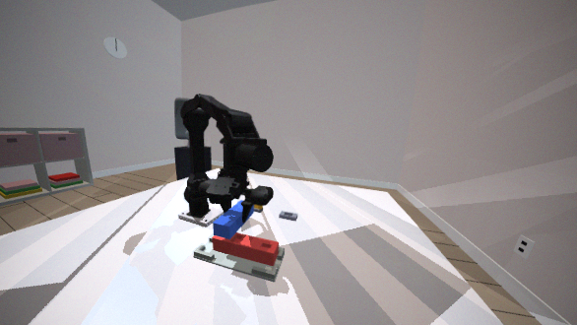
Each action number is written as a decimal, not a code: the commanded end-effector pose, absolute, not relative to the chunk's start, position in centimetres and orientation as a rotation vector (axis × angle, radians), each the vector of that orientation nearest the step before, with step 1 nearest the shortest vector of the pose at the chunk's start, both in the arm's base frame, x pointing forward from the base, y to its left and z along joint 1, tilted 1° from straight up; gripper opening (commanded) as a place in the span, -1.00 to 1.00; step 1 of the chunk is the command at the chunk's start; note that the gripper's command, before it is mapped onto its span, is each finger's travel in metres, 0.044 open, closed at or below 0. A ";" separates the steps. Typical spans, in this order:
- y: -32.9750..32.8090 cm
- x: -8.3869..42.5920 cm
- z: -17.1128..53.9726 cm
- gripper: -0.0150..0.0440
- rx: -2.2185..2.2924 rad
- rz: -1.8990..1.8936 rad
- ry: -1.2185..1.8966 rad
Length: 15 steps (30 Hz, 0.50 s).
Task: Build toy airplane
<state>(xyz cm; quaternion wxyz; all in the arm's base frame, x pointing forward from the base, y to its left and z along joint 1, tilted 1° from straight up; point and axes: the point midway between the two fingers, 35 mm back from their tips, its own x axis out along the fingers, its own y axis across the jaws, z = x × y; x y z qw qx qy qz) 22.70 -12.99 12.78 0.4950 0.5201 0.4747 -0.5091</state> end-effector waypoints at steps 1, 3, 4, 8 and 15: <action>-13.0 22.7 12.8 0.18 1.268 -1.235 1.146; -13.0 22.7 12.8 0.18 1.268 -1.235 1.146; -13.0 22.7 12.7 0.18 1.268 -1.235 1.146; -13.0 22.8 12.2 0.18 1.268 -1.235 1.146; -13.0 22.9 11.1 0.18 1.269 -1.235 1.146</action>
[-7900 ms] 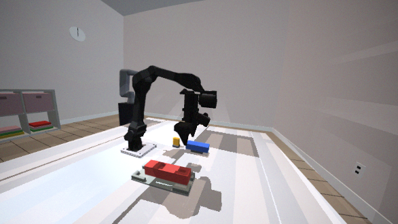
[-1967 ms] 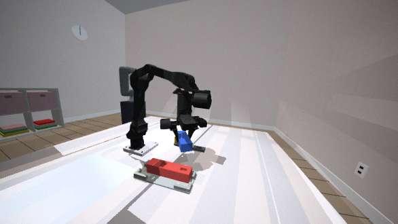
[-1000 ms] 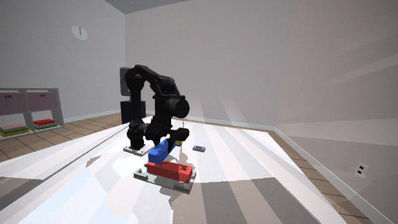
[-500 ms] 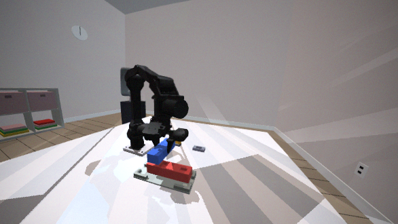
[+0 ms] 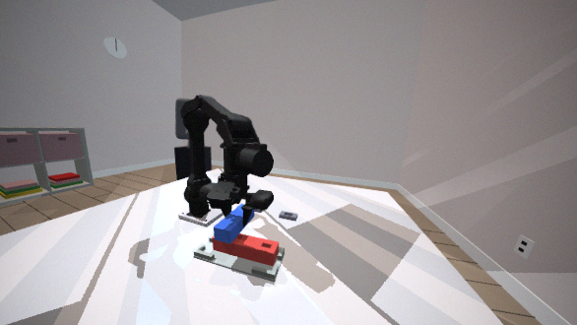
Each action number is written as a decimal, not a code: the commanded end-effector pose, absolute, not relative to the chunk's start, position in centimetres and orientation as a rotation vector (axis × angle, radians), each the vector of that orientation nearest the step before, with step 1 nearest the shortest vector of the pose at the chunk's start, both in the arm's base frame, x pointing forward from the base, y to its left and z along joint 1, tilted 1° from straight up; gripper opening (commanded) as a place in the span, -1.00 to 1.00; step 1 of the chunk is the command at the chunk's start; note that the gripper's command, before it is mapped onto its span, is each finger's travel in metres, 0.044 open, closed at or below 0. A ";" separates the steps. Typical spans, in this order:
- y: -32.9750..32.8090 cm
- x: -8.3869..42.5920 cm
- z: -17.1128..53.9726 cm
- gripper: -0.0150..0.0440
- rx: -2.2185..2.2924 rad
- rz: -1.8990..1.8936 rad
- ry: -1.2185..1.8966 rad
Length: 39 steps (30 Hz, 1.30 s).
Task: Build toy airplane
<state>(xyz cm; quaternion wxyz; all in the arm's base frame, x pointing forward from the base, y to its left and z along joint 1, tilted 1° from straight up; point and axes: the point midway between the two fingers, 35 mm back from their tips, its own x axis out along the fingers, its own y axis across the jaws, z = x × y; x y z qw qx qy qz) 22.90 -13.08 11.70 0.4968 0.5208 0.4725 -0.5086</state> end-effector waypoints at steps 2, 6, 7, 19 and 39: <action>-13.0 22.9 10.8 0.18 1.269 -1.235 1.146; -13.0 22.9 10.1 0.18 1.269 -1.235 1.146; -13.0 22.9 10.0 0.18 1.269 -1.235 1.146; -12.9 22.9 8.8 0.18 1.269 -1.235 1.146; -13.0 22.9 9.0 0.48 1.261 -1.233 1.147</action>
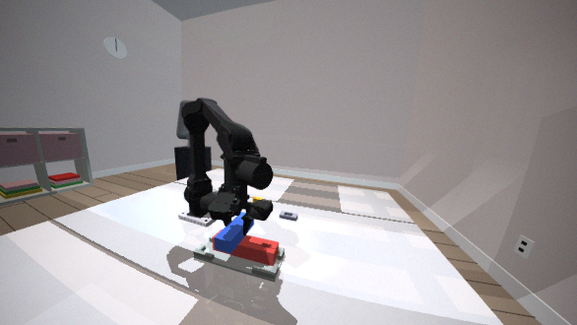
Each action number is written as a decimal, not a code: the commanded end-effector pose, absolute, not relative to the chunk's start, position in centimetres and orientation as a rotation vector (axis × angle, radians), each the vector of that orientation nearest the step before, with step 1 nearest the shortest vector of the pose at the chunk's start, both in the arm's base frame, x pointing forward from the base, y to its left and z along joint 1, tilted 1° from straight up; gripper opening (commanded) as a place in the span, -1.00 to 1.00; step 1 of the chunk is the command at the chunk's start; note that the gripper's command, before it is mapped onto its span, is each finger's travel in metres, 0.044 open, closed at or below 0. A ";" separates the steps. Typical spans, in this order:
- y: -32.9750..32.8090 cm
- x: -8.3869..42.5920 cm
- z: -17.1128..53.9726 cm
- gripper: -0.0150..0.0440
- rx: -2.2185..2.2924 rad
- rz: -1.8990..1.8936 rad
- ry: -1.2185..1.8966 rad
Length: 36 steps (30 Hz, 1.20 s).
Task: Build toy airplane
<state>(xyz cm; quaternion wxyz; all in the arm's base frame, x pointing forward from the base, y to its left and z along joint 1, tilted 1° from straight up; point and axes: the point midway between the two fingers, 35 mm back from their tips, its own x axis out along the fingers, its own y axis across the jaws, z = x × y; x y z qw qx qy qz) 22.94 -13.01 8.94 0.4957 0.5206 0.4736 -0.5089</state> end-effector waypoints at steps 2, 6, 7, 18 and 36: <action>-13.0 22.9 9.0 0.66 1.261 -1.233 1.147; -13.0 22.9 9.0 1.00 1.261 -1.233 1.147; -13.0 22.9 9.0 1.00 1.261 -1.233 1.147; -13.2 23.1 13.2 1.00 1.265 -1.234 1.146; -13.2 22.9 17.3 1.00 0.717 -0.704 1.415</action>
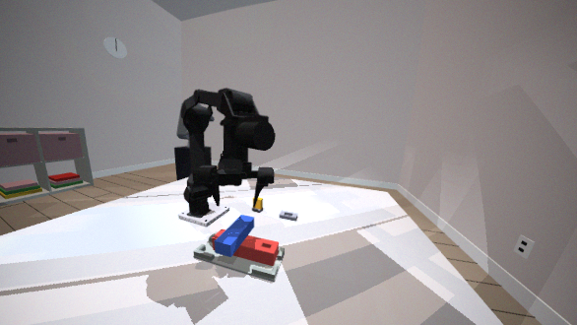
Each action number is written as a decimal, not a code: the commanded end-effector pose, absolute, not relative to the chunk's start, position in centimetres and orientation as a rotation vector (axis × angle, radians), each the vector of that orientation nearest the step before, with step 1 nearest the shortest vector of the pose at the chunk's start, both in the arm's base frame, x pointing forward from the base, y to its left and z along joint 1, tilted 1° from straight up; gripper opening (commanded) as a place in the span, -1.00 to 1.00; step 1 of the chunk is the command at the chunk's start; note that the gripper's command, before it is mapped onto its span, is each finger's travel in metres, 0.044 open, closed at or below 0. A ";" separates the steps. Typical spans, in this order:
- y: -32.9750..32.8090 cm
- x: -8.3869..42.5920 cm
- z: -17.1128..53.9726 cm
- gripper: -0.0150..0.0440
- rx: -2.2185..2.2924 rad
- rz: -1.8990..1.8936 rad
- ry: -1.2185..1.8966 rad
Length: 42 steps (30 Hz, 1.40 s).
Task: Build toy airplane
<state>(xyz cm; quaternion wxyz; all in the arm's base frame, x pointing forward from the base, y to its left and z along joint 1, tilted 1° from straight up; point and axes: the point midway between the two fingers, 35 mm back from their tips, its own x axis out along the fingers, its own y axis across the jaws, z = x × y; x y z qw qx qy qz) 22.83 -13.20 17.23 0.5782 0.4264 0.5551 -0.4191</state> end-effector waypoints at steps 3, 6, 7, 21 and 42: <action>-13.2 22.9 17.2 1.00 0.489 -0.485 1.479; -13.2 22.9 17.1 1.00 0.259 -0.263 1.519; -13.2 22.9 17.1 1.00 0.197 -0.203 1.526; -13.2 22.9 17.1 1.00 0.147 -0.155 1.530; 5.2 23.4 17.1 1.00 0.160 -0.143 1.532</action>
